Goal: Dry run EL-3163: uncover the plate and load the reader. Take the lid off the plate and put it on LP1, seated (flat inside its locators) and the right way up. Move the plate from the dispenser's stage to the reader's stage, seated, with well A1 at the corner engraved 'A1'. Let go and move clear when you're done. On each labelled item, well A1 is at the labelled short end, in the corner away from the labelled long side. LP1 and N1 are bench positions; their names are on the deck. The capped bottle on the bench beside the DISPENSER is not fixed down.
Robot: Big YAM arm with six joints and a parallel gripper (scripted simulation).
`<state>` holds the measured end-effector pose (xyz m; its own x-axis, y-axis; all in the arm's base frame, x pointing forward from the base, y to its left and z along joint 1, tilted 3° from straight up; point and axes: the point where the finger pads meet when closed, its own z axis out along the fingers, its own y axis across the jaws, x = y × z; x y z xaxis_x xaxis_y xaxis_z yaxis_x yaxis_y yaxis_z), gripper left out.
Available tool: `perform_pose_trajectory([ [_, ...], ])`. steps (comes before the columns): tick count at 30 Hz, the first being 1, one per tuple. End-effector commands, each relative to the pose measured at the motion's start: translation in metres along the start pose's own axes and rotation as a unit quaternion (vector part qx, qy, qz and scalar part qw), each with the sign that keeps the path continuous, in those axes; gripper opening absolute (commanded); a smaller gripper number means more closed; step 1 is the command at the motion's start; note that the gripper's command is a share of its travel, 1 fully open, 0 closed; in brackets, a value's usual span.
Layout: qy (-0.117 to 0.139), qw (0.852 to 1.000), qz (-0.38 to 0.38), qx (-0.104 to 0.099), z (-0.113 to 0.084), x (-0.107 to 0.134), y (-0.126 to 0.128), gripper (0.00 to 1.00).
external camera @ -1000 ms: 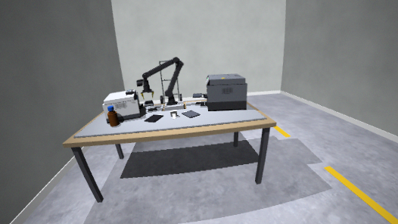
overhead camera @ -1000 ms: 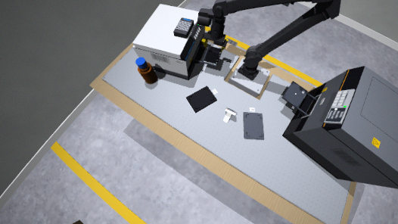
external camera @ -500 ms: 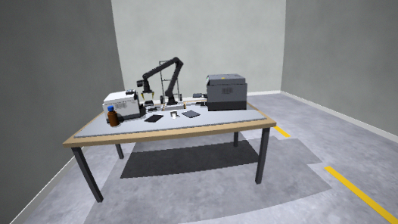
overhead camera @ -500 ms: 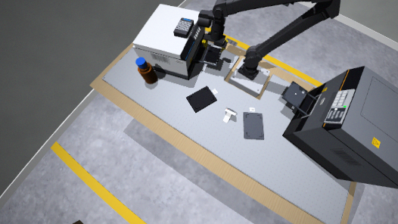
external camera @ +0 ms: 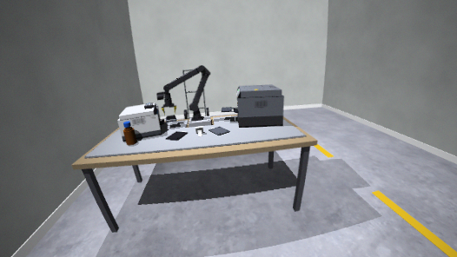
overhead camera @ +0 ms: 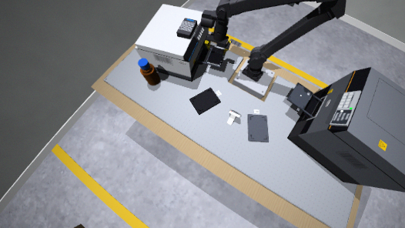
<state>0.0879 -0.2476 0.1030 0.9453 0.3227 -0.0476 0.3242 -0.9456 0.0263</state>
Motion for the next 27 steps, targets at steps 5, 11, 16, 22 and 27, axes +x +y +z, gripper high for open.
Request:
perform_pose_trajectory([
  [5,0.000,1.000,-0.003,0.012,0.009,-0.002,-0.006,1.00],
  [11,0.000,1.000,-0.003,0.004,0.009,-0.002,0.003,1.00],
  [16,0.000,1.000,-0.003,0.007,0.016,-0.003,-0.002,1.00],
  [22,0.000,1.000,-0.003,0.009,0.019,-0.003,-0.002,1.00],
  [27,0.000,1.000,-0.003,0.011,0.027,-0.003,-0.004,1.00],
])
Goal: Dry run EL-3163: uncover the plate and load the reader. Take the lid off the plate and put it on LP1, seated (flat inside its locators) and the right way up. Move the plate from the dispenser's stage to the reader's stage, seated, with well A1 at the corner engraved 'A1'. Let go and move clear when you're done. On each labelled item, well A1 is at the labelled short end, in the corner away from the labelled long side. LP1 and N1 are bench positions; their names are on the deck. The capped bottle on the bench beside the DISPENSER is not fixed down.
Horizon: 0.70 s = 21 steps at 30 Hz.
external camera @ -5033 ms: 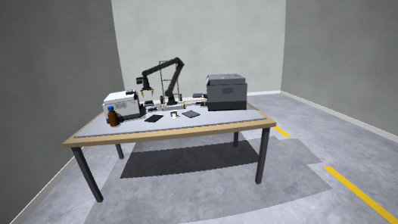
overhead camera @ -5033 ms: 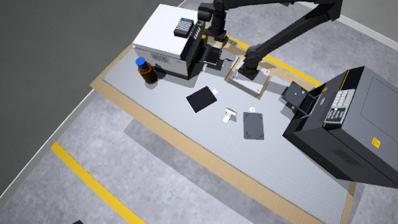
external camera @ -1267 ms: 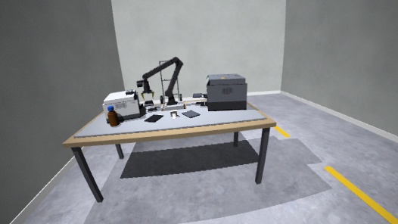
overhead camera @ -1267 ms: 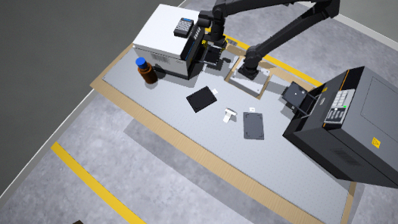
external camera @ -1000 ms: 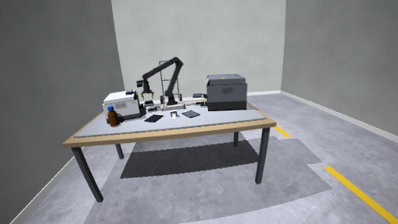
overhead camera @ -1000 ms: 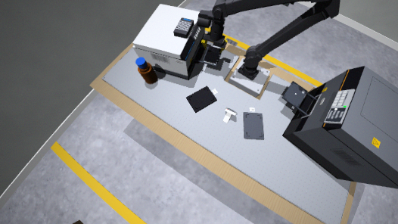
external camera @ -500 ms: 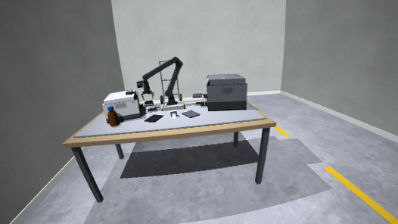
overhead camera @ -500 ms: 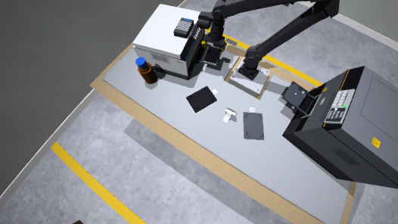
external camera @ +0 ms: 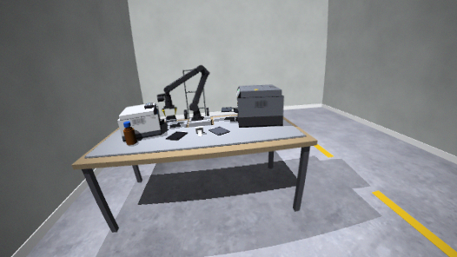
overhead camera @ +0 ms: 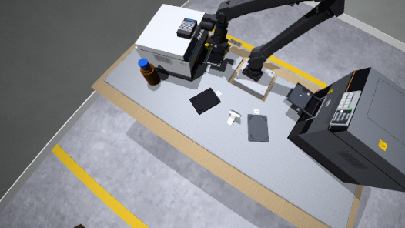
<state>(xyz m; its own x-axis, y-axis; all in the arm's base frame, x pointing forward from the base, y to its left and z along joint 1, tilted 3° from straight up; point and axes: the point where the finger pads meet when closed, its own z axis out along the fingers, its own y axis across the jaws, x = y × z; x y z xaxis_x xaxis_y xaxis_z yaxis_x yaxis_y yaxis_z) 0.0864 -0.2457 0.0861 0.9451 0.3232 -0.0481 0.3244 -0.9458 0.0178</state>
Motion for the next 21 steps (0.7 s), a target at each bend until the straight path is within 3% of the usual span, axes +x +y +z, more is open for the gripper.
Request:
perform_pose_trajectory([
  [1,0.000,1.000,-0.003,0.007,0.012,-0.003,-0.001,1.00],
  [17,0.001,1.000,-0.002,-0.022,-0.015,-0.003,0.015,1.00],
  [21,0.001,1.000,-0.002,-0.028,-0.013,-0.003,0.020,1.00],
])
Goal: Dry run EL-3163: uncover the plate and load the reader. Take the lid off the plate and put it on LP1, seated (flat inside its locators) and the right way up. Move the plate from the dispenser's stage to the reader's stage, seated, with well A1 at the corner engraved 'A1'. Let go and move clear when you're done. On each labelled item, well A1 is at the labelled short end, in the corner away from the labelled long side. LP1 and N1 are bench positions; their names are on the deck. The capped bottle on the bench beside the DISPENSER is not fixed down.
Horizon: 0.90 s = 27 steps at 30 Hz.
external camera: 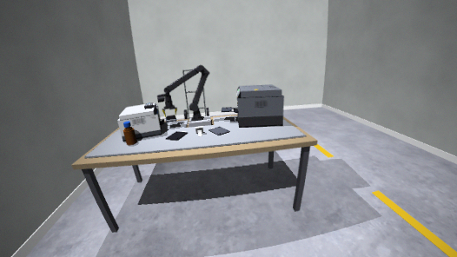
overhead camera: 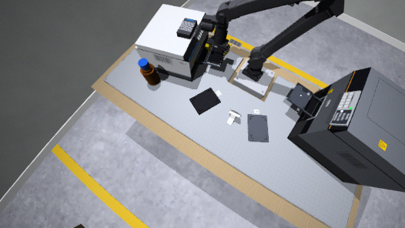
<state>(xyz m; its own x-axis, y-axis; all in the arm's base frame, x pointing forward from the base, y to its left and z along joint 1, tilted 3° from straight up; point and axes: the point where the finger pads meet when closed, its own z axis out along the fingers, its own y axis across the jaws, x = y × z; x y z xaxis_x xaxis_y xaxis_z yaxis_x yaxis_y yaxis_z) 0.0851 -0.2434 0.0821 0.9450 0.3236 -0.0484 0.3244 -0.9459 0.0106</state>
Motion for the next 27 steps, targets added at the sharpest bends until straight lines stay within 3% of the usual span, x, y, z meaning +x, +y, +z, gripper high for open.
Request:
perform_pose_trajectory([
  [1,0.001,0.999,-0.001,-0.032,-0.016,-0.003,0.024,1.00],
  [7,0.001,1.000,-0.002,-0.029,-0.012,-0.003,0.026,1.00],
  [17,0.000,1.000,-0.002,-0.009,0.002,-0.003,0.009,1.00],
  [27,0.000,1.000,-0.002,-0.009,0.006,-0.003,0.002,1.00],
])
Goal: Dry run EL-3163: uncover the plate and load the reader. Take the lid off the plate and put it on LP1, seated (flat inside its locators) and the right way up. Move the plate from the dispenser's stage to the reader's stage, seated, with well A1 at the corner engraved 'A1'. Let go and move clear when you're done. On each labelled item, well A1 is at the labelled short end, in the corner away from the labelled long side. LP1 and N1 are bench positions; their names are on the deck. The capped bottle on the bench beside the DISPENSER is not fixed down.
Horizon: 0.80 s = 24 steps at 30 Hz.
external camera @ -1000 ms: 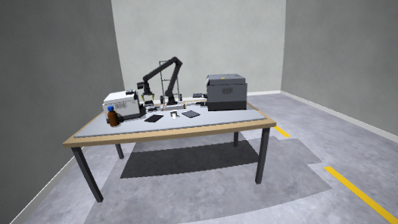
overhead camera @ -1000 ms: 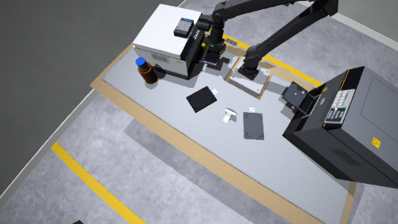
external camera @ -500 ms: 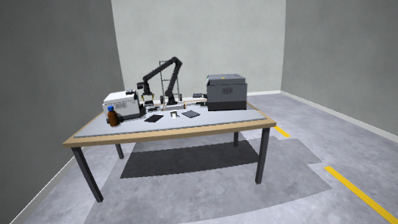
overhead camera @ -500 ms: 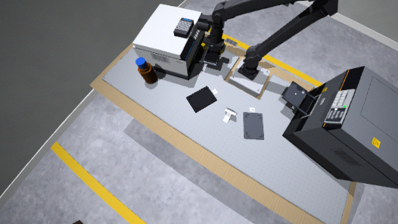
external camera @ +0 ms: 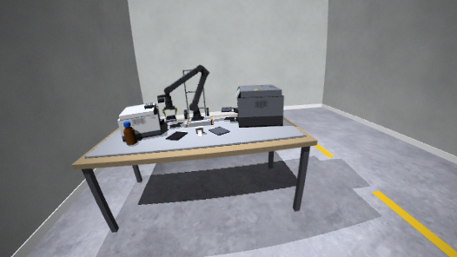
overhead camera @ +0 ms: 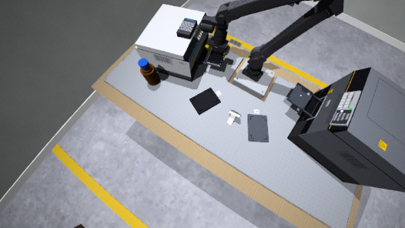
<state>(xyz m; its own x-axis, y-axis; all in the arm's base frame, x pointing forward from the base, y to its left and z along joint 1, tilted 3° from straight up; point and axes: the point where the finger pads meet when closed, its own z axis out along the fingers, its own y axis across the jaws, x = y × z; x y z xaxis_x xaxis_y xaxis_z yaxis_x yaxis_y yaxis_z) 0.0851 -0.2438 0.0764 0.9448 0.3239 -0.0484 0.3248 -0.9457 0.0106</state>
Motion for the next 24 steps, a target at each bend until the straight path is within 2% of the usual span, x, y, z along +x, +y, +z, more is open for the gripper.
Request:
perform_pose_trajectory([
  [1,0.000,1.000,-0.002,-0.012,-0.001,-0.003,0.004,1.00],
  [3,0.000,1.000,-0.002,-0.015,-0.002,-0.003,0.008,1.00],
  [11,-0.001,1.000,-0.003,0.004,0.010,-0.003,0.000,1.00],
  [20,-0.001,1.000,-0.002,-0.004,0.009,-0.003,0.006,1.00],
  [24,-0.001,1.000,-0.003,0.005,0.016,-0.003,0.000,1.00],
])
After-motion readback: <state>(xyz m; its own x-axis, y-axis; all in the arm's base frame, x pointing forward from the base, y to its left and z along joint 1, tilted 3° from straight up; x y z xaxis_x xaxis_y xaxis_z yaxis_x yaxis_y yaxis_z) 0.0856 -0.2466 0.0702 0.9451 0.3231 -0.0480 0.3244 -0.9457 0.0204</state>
